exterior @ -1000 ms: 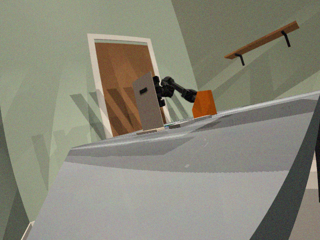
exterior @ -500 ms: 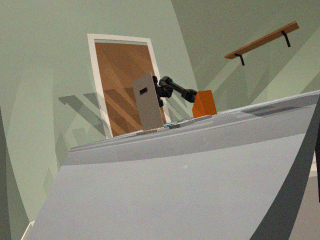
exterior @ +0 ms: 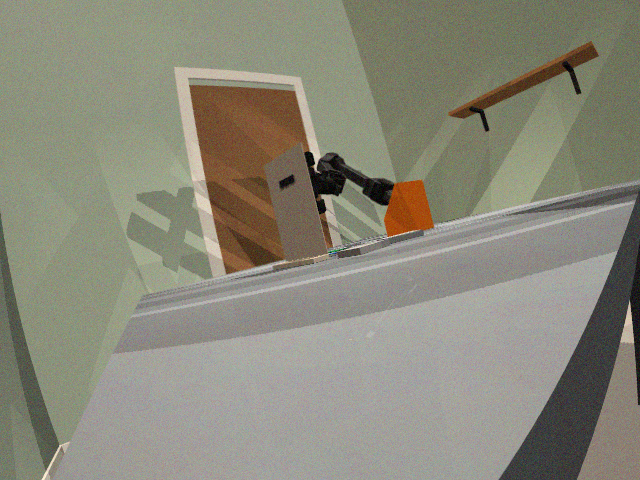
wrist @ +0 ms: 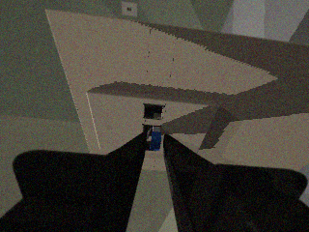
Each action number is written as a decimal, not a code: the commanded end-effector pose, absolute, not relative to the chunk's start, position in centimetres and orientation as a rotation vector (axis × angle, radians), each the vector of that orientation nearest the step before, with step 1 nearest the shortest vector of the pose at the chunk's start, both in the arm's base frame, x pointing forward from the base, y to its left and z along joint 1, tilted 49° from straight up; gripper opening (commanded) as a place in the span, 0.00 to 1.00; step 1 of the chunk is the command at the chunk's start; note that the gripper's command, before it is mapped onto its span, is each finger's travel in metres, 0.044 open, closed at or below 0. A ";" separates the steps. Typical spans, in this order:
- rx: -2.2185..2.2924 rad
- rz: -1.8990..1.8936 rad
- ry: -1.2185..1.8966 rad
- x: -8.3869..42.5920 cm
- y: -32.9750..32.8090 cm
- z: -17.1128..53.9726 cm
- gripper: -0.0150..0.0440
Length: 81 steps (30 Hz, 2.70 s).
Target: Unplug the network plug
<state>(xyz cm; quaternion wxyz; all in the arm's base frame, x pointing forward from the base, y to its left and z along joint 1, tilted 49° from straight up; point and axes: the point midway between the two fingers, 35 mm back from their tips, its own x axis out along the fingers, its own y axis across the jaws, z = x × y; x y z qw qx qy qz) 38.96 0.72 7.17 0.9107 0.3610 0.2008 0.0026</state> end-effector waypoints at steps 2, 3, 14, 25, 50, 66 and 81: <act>0.747 0.001 0.409 39.1 0.6 7.3 0.34; 0.747 0.001 0.409 39.1 0.6 7.3 0.33; 0.747 0.001 0.409 39.0 0.6 7.3 0.25; 0.747 0.001 0.409 38.4 0.8 7.4 0.25; 0.747 0.001 0.410 37.0 0.9 7.5 0.25; 0.748 0.001 0.410 36.1 1.0 7.6 0.25; 0.748 0.001 0.410 35.3 1.0 7.7 0.25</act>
